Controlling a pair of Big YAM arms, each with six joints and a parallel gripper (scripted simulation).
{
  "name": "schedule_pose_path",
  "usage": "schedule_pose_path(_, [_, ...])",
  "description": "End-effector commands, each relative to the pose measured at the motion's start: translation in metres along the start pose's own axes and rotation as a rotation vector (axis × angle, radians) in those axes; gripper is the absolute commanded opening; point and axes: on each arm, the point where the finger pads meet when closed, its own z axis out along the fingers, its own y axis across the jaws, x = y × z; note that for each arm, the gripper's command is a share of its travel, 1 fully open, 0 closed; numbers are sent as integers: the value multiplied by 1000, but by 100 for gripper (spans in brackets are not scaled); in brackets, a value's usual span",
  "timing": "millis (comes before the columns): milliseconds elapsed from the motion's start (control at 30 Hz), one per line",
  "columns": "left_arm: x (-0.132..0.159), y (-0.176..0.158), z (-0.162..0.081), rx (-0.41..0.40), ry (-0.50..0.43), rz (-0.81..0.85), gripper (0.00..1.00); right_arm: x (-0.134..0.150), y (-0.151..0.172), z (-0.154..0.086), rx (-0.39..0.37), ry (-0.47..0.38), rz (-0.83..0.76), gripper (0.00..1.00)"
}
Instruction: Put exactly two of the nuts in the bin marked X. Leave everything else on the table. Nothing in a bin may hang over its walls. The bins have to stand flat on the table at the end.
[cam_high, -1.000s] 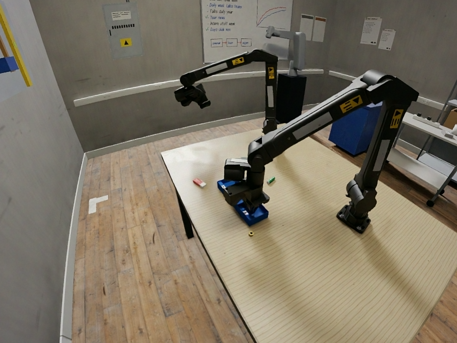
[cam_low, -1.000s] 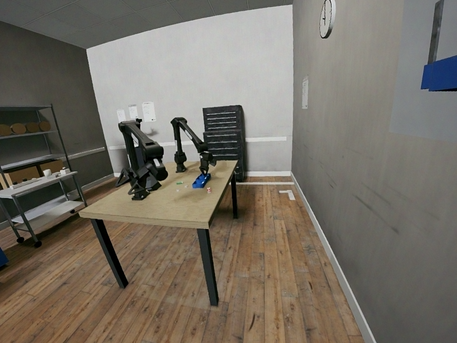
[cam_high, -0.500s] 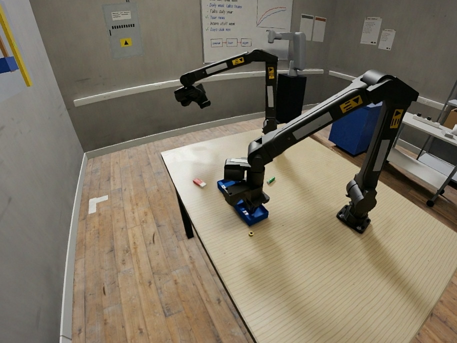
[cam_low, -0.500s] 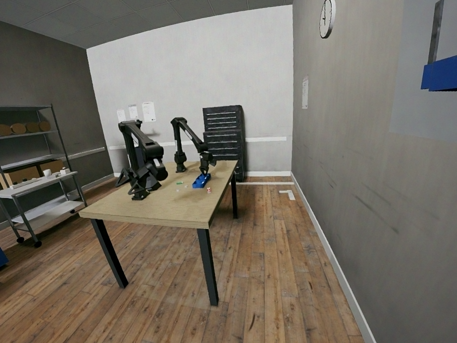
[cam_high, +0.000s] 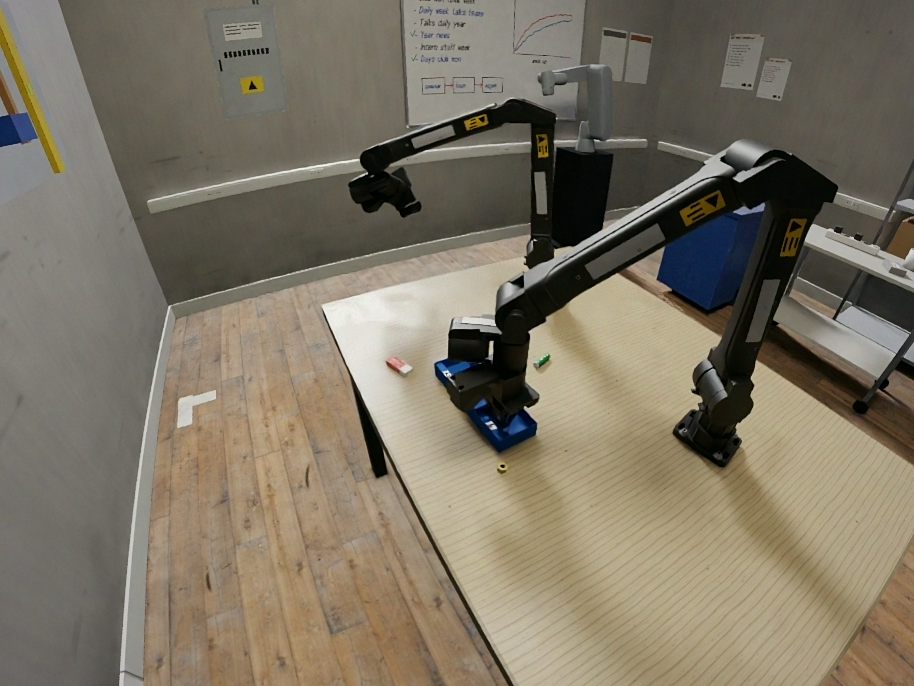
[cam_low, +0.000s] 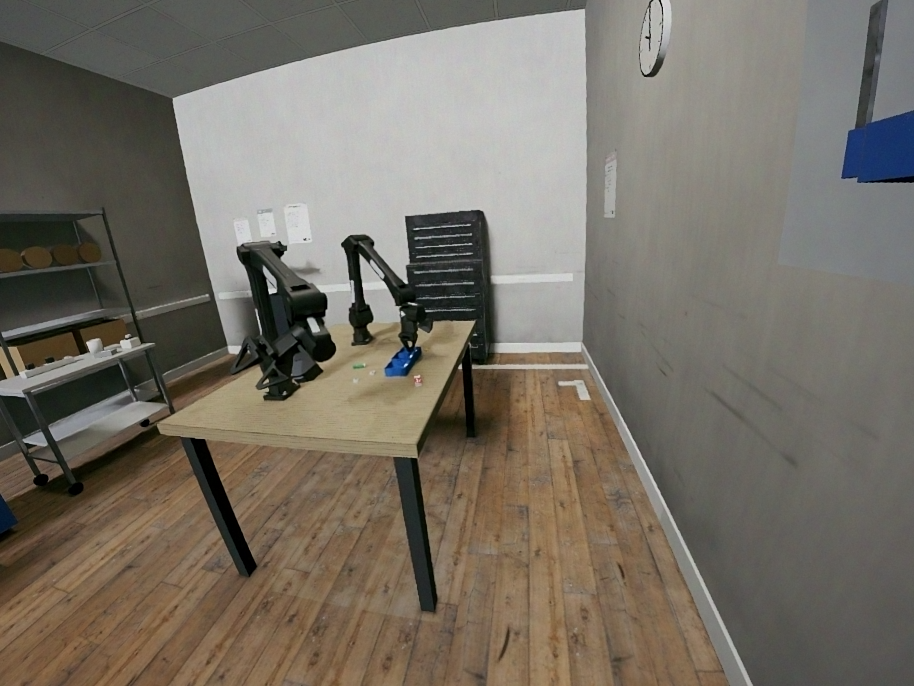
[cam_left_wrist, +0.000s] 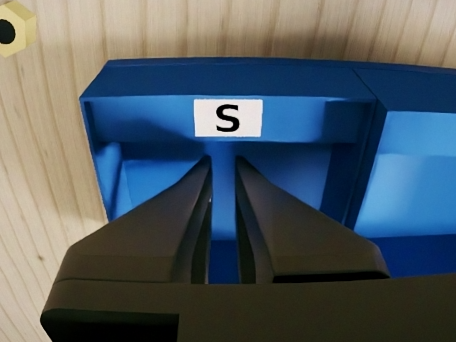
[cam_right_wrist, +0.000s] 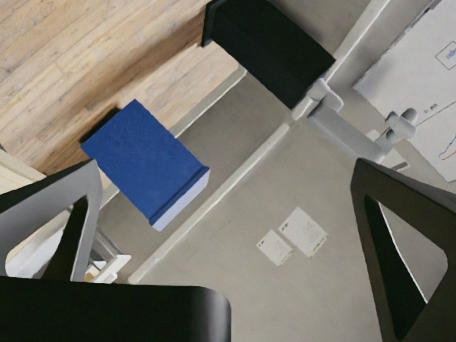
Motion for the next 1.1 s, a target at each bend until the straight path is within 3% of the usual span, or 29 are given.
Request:
schedule_pose_path(0, [-10,-8,-9,17,-23,3,9,3,-5,3,-4,3,15,100])
schedule_pose_path(367, [-10,-9,-9,17,-23,3,9,3,-5,3,-4,3,15,100])
schedule_pose_path(467, [-15,-18,-29,37,-48,12,9,3,-5,3,-4,3,15,100])
schedule_pose_path(1067, [-12,-16,-49,33,-43,12,9,3,-5,3,-4,3,15,100])
